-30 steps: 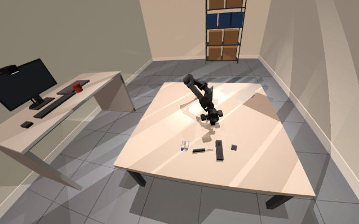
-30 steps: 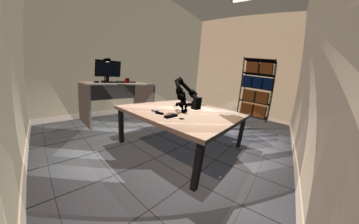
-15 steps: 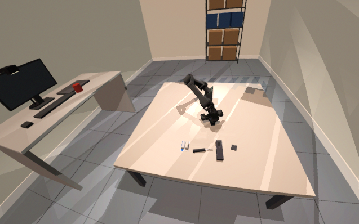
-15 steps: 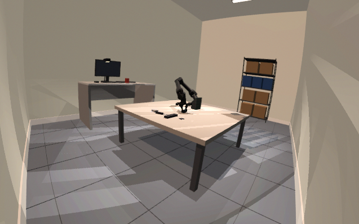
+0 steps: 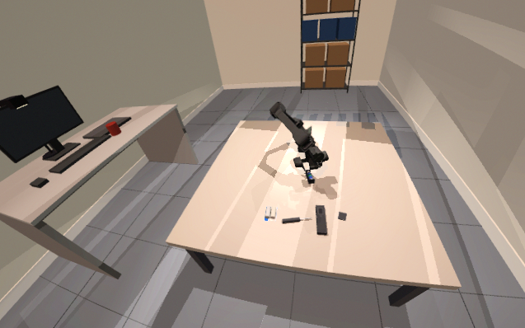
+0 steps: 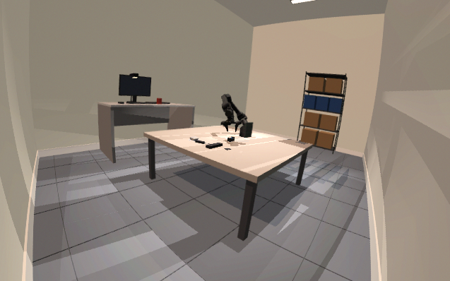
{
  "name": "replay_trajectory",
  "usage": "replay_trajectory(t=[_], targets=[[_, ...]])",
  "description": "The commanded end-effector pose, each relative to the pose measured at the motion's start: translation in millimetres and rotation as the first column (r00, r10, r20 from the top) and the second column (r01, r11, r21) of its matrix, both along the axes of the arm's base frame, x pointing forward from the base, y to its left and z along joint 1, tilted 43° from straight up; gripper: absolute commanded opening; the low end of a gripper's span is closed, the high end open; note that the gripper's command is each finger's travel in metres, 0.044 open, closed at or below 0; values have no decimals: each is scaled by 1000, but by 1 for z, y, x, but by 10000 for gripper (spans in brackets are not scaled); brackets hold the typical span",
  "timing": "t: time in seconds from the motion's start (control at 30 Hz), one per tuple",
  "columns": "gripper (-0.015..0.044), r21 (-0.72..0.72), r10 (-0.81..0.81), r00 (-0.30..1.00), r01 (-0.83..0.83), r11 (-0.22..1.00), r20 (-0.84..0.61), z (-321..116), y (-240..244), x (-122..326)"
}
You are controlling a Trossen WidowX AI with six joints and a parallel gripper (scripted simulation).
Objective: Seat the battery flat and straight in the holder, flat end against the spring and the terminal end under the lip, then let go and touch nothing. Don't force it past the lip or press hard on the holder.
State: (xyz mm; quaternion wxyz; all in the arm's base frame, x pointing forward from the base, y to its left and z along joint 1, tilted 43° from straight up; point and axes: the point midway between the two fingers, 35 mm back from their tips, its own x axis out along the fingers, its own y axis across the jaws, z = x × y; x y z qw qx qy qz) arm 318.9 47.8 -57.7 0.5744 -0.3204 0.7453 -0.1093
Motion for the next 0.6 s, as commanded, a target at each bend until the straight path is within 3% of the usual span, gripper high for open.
replay_trajectory(t=[0.0,0.57], targets=[[440,3,-11,1000,10,1000,2,9,7,0],[440,3,-11,1000,10,1000,2,9,8,0]])
